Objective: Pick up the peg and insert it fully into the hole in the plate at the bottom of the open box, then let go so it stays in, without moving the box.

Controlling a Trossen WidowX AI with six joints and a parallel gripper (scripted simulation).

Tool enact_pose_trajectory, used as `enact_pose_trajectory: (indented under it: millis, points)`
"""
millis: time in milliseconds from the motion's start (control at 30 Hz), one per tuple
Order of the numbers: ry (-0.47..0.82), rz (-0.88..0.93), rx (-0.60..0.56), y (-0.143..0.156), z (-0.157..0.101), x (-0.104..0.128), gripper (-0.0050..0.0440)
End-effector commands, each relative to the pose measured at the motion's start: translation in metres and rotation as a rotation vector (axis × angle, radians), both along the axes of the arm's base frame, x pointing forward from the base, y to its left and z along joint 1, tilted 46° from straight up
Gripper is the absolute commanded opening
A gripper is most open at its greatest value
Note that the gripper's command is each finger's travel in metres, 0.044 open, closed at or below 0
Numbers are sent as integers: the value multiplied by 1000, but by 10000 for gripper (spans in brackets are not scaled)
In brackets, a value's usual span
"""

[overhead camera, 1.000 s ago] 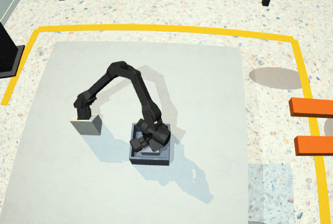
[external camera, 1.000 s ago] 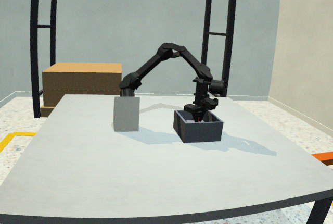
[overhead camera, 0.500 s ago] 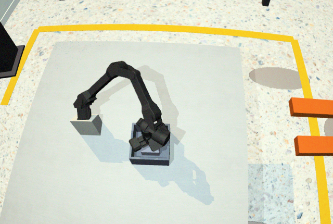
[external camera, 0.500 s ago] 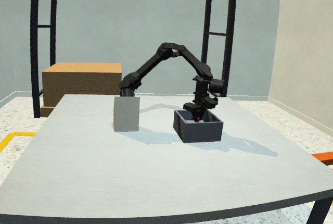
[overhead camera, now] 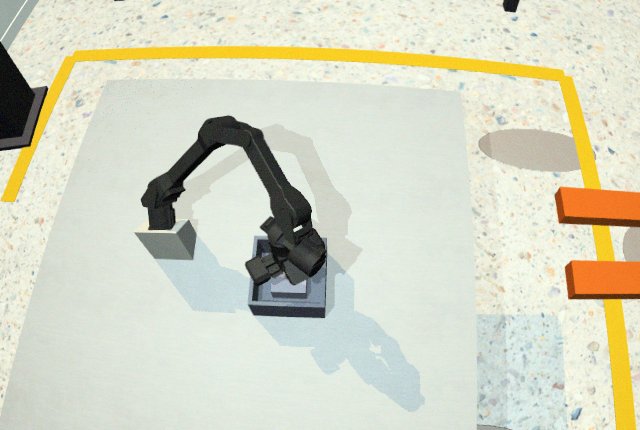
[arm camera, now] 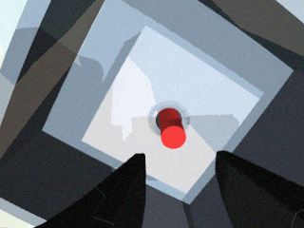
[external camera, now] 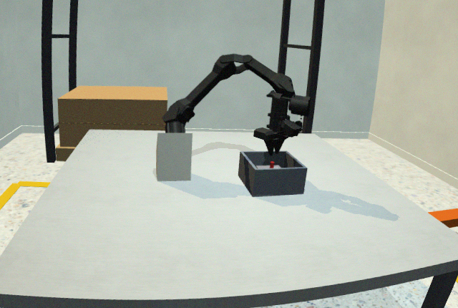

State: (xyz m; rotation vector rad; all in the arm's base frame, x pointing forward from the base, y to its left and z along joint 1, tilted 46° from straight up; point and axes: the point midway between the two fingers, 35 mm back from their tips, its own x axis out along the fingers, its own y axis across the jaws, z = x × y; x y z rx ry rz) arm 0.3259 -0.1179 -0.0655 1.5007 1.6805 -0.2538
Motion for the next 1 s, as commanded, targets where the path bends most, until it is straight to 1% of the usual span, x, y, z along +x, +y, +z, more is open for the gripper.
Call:
enact_pose_trajectory:
  millis: [0, 100, 167, 400, 967]
  points:
    - [-16, -1, -12, -10, 10, 1, 198]
    - [-16, -1, -11, -11, 11, -2, 270]
    - [-16, -1, -11, -11, 11, -2, 270]
    - [-16, -1, -11, -11, 11, -2, 438]
    - [-16, -1, -11, -11, 11, -2, 440]
